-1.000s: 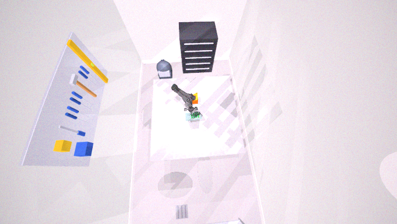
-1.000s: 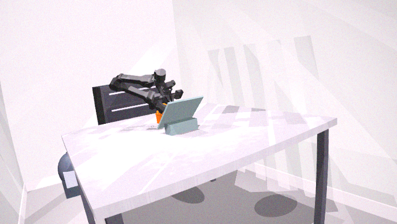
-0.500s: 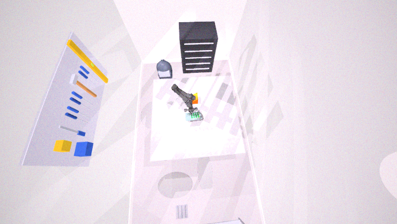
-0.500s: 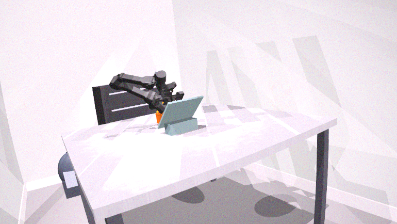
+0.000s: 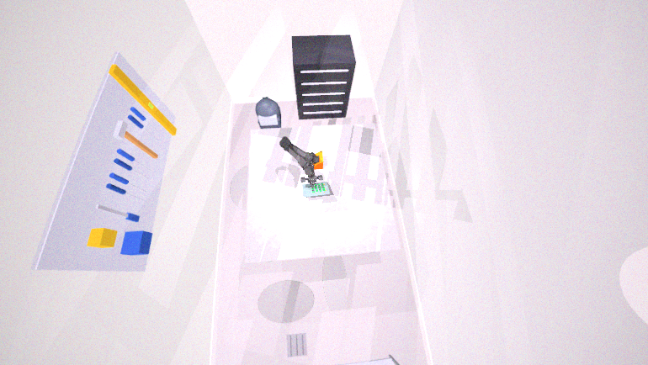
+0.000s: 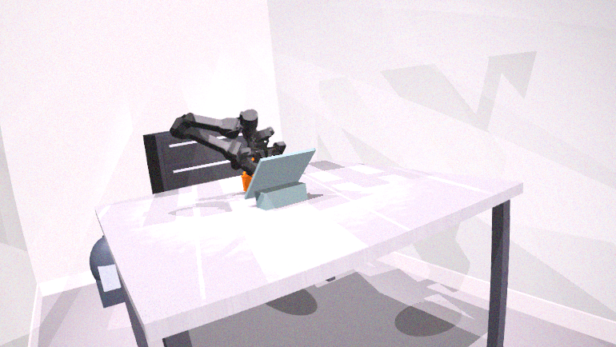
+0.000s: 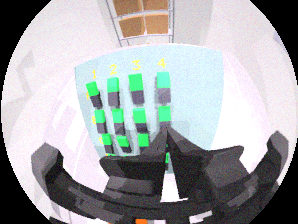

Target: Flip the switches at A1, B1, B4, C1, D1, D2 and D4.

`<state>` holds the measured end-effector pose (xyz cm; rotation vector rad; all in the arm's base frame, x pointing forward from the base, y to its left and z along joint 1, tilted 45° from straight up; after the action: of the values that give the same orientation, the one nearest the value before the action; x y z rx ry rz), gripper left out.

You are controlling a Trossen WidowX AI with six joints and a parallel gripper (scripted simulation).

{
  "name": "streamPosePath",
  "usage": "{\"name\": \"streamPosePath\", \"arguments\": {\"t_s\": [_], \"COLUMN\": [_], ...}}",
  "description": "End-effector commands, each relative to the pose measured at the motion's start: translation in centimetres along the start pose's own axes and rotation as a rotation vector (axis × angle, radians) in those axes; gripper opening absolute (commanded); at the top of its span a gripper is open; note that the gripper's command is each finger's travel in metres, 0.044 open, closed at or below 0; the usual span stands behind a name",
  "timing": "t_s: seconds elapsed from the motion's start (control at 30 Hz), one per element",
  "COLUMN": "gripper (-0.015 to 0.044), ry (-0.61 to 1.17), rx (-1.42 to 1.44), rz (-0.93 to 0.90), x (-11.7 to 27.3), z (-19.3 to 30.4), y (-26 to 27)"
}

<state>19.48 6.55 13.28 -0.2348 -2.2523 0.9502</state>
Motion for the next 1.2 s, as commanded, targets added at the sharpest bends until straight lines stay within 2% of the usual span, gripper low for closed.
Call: {"name": "streamPosePath", "arguments": {"t_s": [0.0, 1.17], "gripper": [0.0, 0.0], "ry": [0.001, 0.001], "rx": [0.005, 0.005], "rz": [-0.003, -0.002], "x": [-0.07, -0.54], "z": [0.04, 0.05], "y": [0.04, 0.04]}}
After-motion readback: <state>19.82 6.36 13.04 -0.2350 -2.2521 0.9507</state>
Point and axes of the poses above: the point midway between the two fingers, 35 mm back from their tips, its own x axis back along the fingers, its own y axis across the jaws, z = x × y, the point moved 9 cm from there along x, back along the fingers, and after that the axes turned 2 degrees about -x, right-handed, at the moved point
